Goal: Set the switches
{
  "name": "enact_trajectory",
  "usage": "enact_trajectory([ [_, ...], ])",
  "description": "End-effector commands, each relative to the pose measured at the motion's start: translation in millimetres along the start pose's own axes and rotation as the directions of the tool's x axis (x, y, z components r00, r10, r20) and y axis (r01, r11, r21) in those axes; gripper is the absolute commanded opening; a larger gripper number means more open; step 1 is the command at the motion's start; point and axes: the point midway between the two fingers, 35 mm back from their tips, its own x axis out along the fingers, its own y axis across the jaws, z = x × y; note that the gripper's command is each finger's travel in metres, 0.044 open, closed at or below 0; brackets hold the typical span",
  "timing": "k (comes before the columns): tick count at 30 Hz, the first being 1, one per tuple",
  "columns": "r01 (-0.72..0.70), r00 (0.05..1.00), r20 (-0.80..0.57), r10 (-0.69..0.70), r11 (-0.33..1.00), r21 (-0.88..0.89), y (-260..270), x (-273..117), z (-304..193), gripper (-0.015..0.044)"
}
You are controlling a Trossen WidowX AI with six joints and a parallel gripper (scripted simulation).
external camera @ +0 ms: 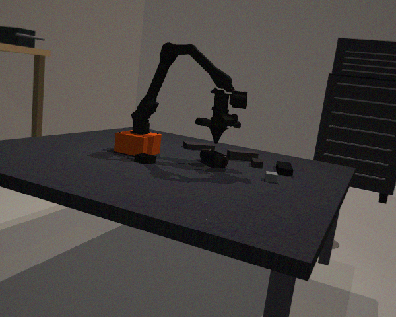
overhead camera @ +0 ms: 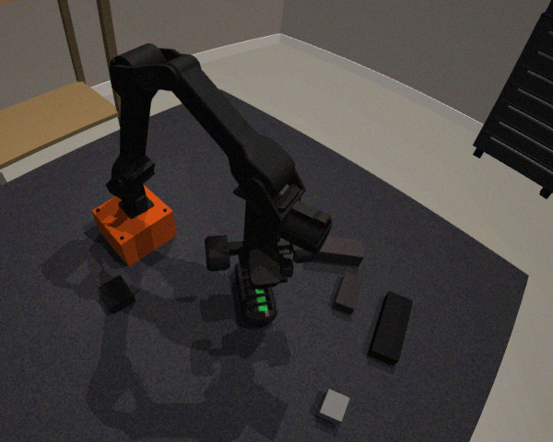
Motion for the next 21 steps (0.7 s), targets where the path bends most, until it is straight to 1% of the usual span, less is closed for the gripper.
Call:
enact_trajectory([
  [1, -0.001, 1.0, 0.001, 0.001, 1.0, 0.0, 0.0, -0.7, -0.2, 0.0],
  [18, -0.001, 1.0, 0.001, 0.001, 1.0, 0.0, 0.0, -0.7, -0.2, 0.0],
  [21, -0.026, 1.0, -0.002, 0.026, 1.0, 0.0, -6.4, 3.1, 0.6, 0.0],
])
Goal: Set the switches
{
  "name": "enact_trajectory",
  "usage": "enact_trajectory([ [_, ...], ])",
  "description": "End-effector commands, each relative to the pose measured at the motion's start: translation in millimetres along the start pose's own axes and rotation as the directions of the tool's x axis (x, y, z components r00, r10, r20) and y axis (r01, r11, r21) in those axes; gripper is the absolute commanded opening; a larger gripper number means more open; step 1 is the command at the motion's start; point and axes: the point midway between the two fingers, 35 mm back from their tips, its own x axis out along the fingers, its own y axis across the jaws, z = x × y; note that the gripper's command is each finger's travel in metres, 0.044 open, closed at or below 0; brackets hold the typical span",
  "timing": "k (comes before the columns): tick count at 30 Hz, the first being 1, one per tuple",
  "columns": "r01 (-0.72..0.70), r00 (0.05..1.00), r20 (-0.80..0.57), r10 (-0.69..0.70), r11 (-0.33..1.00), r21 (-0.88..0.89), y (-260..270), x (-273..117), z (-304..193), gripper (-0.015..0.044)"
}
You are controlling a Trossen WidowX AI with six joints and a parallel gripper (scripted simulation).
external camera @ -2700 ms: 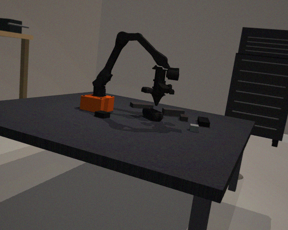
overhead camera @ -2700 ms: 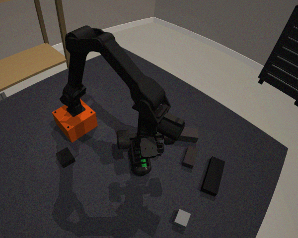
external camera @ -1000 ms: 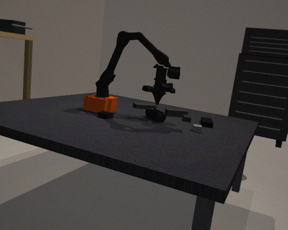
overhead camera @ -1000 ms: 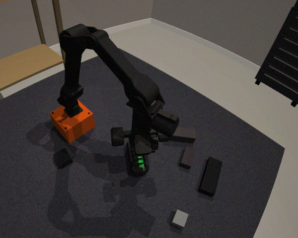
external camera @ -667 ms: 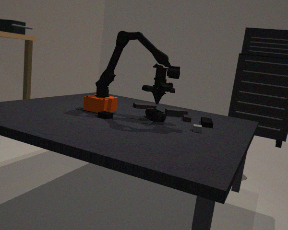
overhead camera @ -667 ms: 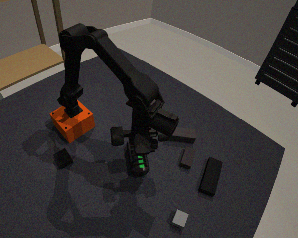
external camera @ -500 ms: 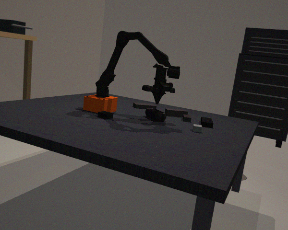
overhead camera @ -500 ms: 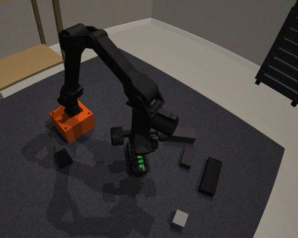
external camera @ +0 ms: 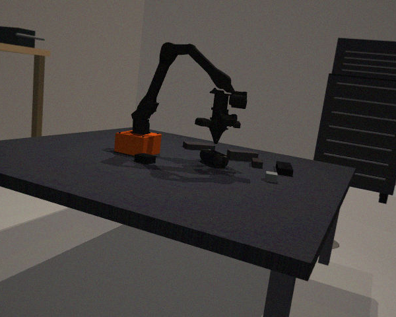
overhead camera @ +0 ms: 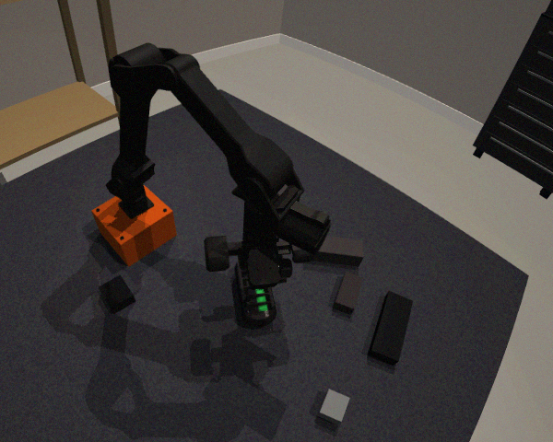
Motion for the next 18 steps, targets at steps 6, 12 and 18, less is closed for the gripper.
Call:
enact_trajectory([
  [6, -0.122, 0.992, -0.002, 0.122, 0.992, 0.0, -31.8, 17.0, 0.8, 0.0],
  [12, -0.197, 0.98, 0.01, 0.197, 0.98, -0.005, -51.4, 27.5, -2.3, 0.0],
  [18, -0.197, 0.98, 0.01, 0.197, 0.98, -0.005, -51.3, 28.4, -2.2, 0.0],
])
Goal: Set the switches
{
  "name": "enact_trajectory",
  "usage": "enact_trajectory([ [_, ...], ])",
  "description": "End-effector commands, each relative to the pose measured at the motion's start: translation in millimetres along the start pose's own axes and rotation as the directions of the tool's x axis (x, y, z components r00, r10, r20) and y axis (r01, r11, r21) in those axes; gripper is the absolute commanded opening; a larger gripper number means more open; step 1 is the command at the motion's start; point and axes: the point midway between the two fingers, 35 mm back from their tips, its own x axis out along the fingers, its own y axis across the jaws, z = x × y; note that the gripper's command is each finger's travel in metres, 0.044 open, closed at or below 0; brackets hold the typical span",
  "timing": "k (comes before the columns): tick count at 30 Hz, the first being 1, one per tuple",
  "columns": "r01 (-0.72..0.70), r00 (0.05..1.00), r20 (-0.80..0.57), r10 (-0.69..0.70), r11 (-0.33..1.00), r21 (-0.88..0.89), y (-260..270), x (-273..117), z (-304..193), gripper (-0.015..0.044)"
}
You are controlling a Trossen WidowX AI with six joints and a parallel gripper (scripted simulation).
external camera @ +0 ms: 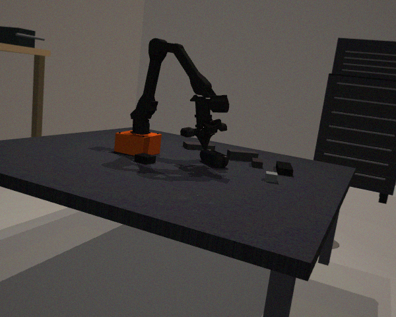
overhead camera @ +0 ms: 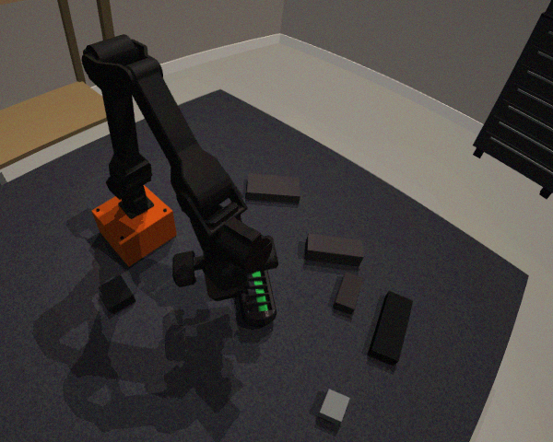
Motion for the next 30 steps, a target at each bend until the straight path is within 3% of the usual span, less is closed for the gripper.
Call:
enact_trajectory([
  [1, -0.012, 1.0, 0.004, 0.012, 1.0, -0.006, 0.1, 0.4, 0.6, 0.0],
  [30, -0.011, 1.0, -0.006, 0.011, 1.0, -0.002, -9.6, 46.9, 2.3, 0.0],
])
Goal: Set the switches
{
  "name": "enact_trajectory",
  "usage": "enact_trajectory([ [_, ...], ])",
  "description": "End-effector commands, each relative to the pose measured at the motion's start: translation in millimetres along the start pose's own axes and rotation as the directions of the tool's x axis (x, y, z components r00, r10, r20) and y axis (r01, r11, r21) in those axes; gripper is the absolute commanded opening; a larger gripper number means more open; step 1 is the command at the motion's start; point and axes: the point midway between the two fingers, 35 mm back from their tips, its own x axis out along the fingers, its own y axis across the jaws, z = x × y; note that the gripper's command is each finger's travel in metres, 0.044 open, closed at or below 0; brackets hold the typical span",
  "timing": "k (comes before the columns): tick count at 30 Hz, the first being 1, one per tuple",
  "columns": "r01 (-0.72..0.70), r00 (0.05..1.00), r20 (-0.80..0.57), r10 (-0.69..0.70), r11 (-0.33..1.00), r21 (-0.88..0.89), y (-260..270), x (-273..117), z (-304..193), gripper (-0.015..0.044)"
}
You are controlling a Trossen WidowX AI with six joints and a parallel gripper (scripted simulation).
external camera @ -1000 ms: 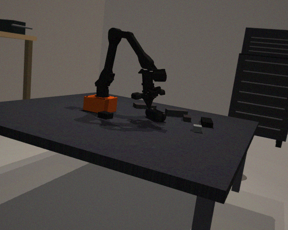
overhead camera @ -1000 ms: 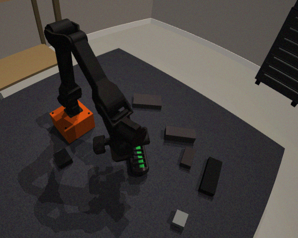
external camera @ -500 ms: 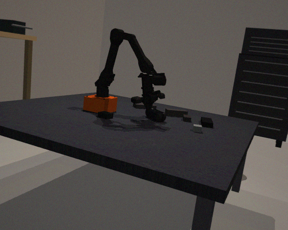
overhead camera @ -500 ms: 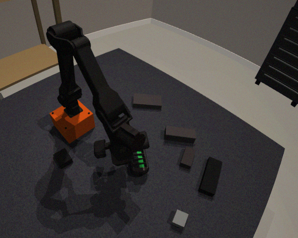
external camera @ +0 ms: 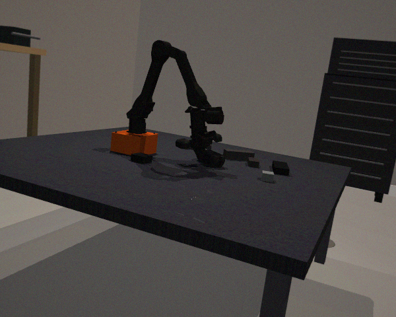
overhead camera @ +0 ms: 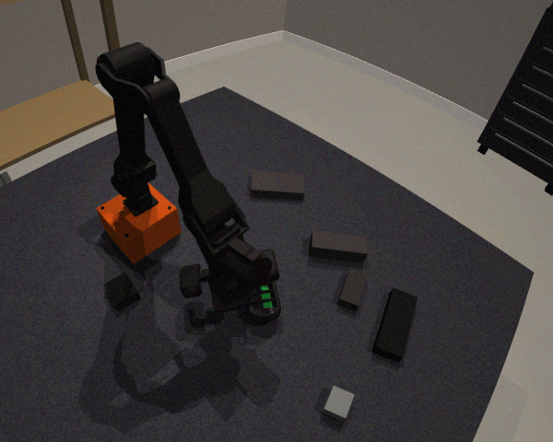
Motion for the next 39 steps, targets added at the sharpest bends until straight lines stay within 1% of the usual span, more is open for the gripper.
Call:
enact_trajectory([
  [1, -0.005, 1.0, -0.001, 0.005, 1.0, -0.005, 1.0, 1.4, 0.0, 0.0],
  [17, -0.006, 1.0, -0.001, 0.006, 1.0, -0.005, 7.2, 2.6, 0.1, 0.0],
  [32, -0.007, 1.0, -0.001, 0.007, 1.0, -0.005, 25.5, 6.1, 0.2, 0.0],
  [33, 0.037, 0.999, -0.003, -0.037, 0.999, 0.016, 4.9, 0.6, 0.0, 0.0],
  [37, 0.002, 1.0, 0.0, -0.002, 1.0, -0.002, 9.8, -38.1, 0.8, 0.0],
  [39, -0.005, 1.0, 0.0, 0.005, 1.0, -0.006, 10.4, -46.1, 0.3, 0.0],
])
